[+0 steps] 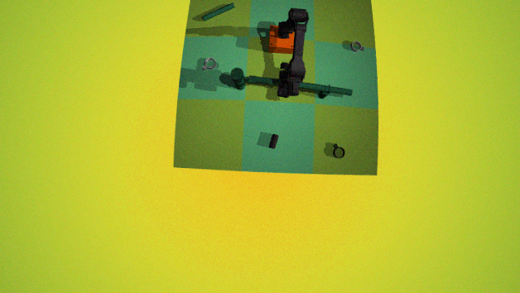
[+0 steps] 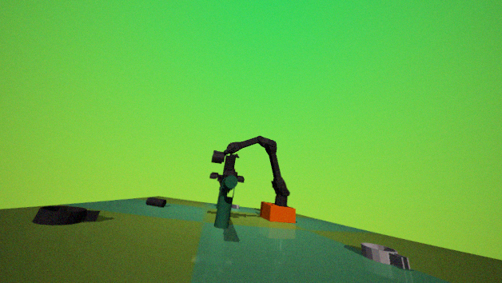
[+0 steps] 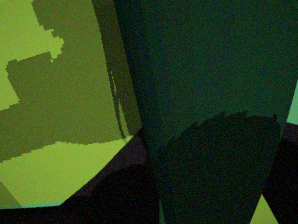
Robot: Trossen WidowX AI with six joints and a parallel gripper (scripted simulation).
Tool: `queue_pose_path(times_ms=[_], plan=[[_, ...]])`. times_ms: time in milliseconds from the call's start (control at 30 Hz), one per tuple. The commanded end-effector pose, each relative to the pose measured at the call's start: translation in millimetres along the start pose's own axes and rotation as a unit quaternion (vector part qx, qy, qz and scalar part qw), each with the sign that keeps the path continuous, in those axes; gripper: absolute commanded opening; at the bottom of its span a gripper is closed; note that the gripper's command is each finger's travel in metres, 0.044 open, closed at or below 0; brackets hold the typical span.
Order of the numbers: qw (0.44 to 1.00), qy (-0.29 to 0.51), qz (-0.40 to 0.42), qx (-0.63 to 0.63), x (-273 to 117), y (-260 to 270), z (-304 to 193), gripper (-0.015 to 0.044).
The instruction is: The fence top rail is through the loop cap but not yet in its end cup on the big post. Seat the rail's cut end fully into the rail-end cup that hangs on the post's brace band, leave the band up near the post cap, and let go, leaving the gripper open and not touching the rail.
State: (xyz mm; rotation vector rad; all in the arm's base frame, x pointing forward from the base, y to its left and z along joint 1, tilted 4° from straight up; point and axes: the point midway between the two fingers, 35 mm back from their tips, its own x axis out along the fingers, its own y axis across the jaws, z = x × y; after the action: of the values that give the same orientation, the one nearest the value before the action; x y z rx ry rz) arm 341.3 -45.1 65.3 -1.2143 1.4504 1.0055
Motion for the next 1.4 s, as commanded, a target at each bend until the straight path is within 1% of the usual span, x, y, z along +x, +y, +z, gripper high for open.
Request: queue_pose_path(times_ms=[0, 1367], plan=[[1.000, 0.005, -0.001, 0.001, 0.1, -0.3, -4.5, 0.0000], [1.000, 0.000, -0.001, -0.003, 0.4, -1.9, -2.1, 0.0000]])
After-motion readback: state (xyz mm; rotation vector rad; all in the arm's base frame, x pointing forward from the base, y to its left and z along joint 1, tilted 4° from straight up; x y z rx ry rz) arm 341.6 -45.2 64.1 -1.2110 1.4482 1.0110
